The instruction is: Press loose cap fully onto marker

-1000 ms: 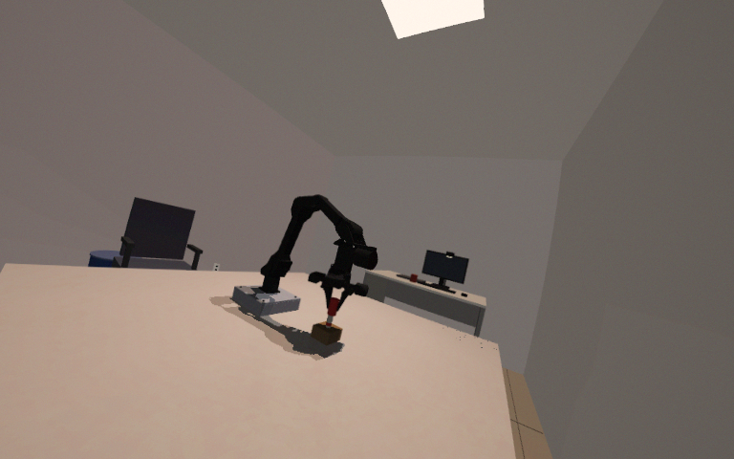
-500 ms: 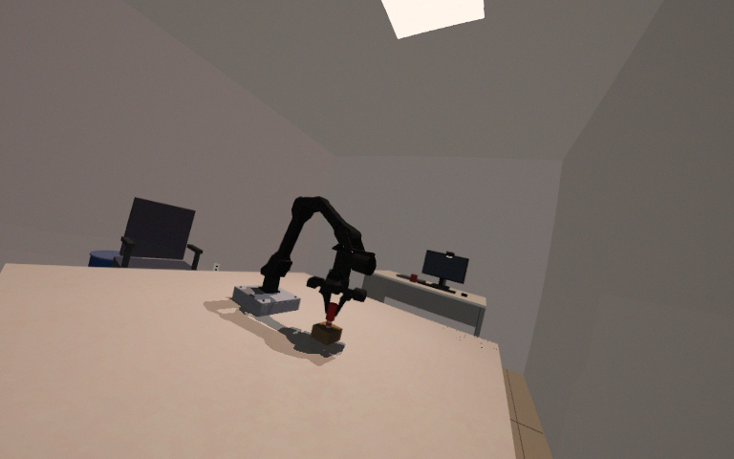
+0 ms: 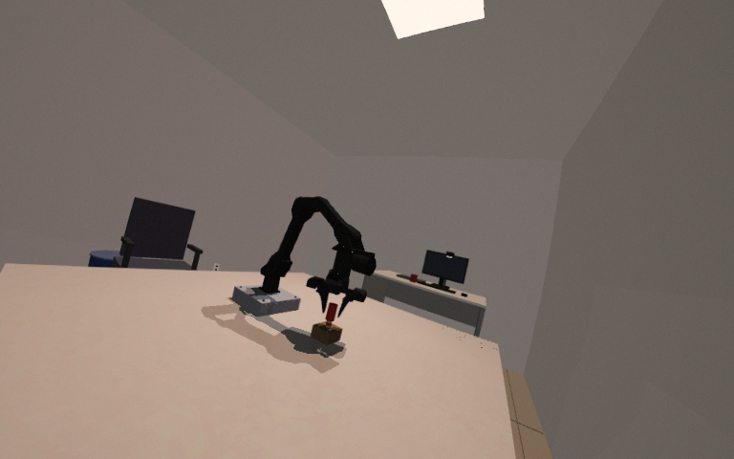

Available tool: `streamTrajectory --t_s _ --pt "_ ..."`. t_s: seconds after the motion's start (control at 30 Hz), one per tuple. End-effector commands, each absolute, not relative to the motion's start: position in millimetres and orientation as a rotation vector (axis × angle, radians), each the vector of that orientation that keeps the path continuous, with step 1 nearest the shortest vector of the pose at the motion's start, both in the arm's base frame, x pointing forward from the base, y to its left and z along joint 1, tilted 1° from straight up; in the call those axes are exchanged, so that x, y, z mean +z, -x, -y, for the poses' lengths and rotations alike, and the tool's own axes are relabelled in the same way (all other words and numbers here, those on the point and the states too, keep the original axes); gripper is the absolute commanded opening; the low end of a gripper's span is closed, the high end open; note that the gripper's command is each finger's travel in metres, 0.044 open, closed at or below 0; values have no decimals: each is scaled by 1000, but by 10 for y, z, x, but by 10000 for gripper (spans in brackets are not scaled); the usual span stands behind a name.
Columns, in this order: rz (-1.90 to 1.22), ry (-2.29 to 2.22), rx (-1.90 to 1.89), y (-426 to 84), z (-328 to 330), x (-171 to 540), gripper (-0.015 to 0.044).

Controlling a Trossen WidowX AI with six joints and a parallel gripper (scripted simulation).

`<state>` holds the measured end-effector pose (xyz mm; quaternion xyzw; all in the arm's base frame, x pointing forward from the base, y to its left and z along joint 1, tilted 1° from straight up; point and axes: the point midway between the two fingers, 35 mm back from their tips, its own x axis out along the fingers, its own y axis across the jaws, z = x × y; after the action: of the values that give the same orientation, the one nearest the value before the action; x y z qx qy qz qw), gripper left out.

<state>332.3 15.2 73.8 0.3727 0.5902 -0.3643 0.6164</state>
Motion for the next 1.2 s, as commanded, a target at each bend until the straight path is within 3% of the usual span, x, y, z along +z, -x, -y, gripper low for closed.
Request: streamTrajectory --t_s 0.0,0.13,0.4,0.57,1.0,1.13,1.17 --pt "-1359 -858 -839 -3323 -152 739 341" --pt "-1359 -858 -839 -3323 -152 739 440" --pt "-1359 -858 -839 -3299 -160 1464 440" --pt "-1359 -858 -839 -3294 -160 1489 440" --pt "-1531 27 10 -3288 -176 1398 99" --pt "-1531 79 59 -3288 -177 1393 0" --pt "-1531 79 59 -3288 -177 1393 0"
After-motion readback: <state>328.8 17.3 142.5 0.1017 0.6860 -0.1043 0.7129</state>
